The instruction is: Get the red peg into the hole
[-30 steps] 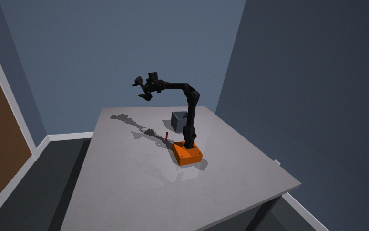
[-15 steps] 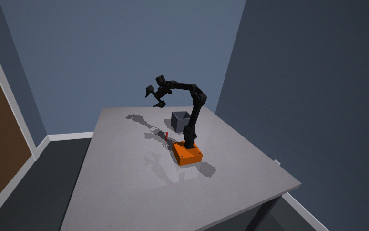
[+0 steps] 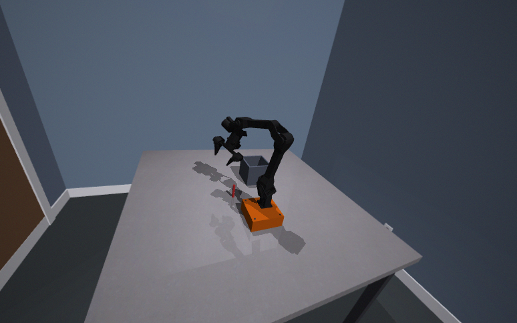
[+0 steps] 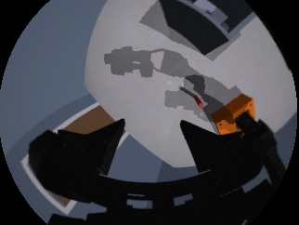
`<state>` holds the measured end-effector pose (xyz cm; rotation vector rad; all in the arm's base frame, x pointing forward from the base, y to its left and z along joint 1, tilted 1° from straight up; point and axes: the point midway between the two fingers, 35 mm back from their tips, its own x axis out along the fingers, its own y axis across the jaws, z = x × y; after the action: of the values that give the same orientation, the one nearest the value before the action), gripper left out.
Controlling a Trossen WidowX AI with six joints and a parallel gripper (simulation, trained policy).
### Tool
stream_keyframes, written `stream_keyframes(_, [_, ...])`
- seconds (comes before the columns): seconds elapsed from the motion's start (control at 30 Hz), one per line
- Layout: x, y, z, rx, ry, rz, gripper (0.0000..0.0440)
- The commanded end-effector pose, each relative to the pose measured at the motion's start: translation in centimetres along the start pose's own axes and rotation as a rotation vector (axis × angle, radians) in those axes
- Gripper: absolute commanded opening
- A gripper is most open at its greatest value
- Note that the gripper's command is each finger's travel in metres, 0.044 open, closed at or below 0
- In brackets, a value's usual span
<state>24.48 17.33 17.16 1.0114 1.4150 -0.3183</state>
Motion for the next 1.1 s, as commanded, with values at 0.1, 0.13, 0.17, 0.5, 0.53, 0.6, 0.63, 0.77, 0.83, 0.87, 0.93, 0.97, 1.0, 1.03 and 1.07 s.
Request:
stream_keyframes(0.1, [0.8, -4.2, -0.9, 0.136, 0.026, -0.154, 0.0440])
stream_keyframes(0.13, [0.9, -4.8, -1.0, 0.156, 0.027, -0.178, 0.0440])
stream_keyframes(0.17, [1.0, -5.4, -1.1, 0.175, 0.028, -0.201, 0.0440])
stream_keyframes(0.5, [2.4, -10.3, -1.6, 0.318, -0.008, -0.397, 0.0440])
stream_keyframes(0.53, [2.6, -10.6, -1.6, 0.326, -0.015, -0.411, 0.0440])
stream_keyframes(0.6, [3.0, -11.3, -1.5, 0.340, -0.028, -0.436, 0.0440])
stream_keyframes(0.63, [3.2, -11.6, -1.4, 0.346, -0.036, -0.447, 0.0440])
stream_keyframes(0.77, [4.2, -12.7, -1.0, 0.366, -0.068, -0.478, 0.0440])
stream_keyframes(0.83, [4.8, -13.2, -0.7, 0.375, -0.084, -0.489, 0.0440])
stream_keyframes(0.87, [5.0, -13.4, -0.6, 0.379, -0.091, -0.493, 0.0440])
stream_keyframes(0.93, [5.6, -13.7, -0.3, 0.387, -0.105, -0.498, 0.0440])
stream_keyframes(0.97, [5.9, -13.9, -0.2, 0.391, -0.112, -0.499, 0.0439])
stream_keyframes(1.0, [6.1, -14.1, -0.1, 0.394, -0.118, -0.500, 0.0438])
stream_keyframes(1.03, [6.4, -14.2, 0.0, 0.398, -0.124, -0.500, 0.0438])
stream_keyframes(1.07, [6.7, -14.3, 0.2, 0.402, -0.130, -0.500, 0.0437])
